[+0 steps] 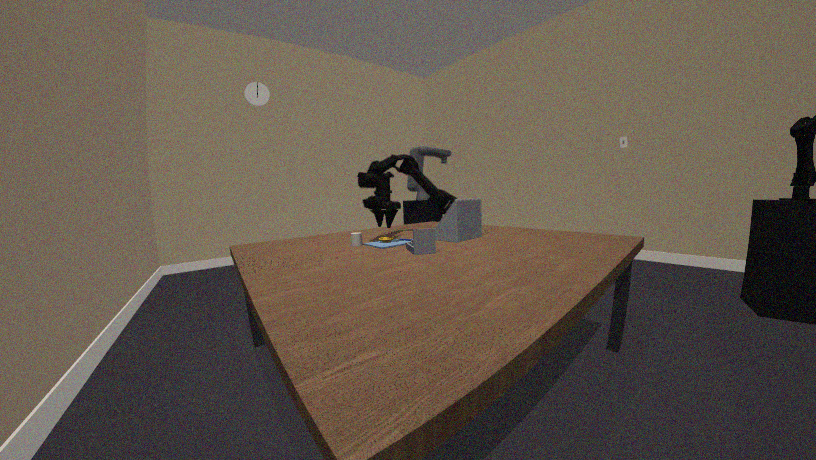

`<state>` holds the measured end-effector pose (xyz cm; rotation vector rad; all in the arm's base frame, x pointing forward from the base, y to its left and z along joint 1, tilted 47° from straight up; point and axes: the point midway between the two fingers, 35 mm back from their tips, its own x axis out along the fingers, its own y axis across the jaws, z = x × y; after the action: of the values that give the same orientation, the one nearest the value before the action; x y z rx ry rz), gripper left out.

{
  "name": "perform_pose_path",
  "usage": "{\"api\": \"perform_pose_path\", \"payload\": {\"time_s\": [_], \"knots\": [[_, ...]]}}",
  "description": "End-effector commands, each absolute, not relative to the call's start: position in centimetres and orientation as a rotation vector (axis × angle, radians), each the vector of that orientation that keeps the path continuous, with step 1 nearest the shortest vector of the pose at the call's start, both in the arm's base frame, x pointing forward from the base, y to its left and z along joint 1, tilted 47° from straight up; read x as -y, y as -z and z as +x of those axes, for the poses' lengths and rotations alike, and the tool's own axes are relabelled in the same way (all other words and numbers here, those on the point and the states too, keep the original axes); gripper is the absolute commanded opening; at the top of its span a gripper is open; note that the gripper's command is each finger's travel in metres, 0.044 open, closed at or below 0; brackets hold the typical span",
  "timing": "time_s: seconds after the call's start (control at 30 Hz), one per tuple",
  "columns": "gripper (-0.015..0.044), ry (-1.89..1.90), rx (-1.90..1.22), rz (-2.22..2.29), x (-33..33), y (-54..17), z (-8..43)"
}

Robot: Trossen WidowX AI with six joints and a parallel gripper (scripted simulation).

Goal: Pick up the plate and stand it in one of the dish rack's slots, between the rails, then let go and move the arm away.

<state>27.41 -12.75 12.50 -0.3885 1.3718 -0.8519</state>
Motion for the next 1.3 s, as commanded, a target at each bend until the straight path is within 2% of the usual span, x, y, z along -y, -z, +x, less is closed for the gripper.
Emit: {"api": "perform_pose_path", "payload": {"time_s": [0.0, 1.27], "knots": [[0.0400, 0.794, -1.457, -0.487, 12.0, -11.9, 27.4], [0.0400, 0.791, -1.460, -0.490, 15.5, -8.6, 27.1]]}}
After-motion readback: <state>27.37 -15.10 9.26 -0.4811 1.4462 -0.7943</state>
